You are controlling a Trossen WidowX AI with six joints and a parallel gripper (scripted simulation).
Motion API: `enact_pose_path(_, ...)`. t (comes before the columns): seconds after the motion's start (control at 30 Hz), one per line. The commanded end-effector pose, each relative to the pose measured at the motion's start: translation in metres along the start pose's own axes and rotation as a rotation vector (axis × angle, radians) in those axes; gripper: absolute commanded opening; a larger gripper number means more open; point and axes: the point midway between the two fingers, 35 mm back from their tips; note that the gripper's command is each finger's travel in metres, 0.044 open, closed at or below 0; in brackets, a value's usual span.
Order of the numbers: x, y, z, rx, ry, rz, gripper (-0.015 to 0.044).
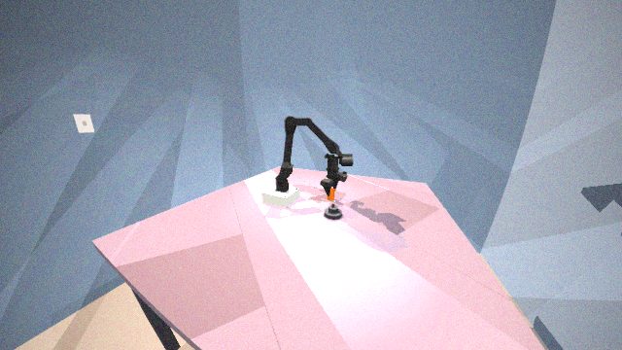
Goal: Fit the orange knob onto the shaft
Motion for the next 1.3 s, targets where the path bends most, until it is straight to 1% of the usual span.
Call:
enact_pose_path(0.0, 0.002, -0.008, -0.001, 0.005, -0.005, 0.004, 0.0440)
enact_pose_path(0.47, 0.004, -0.028, -0.002, 0.005, -0.005, 0.005, 0.0440)
enact_pose_path(0.8, 0.004, -0.028, -0.002, 0.005, -0.005, 0.005, 0.0177)
enact_pose_path(1.0, 0.004, -0.028, -0.002, 0.005, -0.005, 0.005, 0.0138)
enact_pose_path(1.1, 0.003, -0.024, -0.001, 0.005, -0.005, 0.005, 0.0059)
enact_pose_path(1.17, 0.001, -0.013, -0.001, 0.005, -0.005, 0.005, 0.0006)
enact_pose_path(1.27, -0.002, 0.005, 0.000, 0.005, -0.005, 0.004, 0.0000)
Point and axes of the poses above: the point midway between the two fingers, 35 mm back from their tips, its own y axis back along the fingers, its own z axis across the jaws, x = y × z, and after that the axes turned 15 degrees about y, right-handed
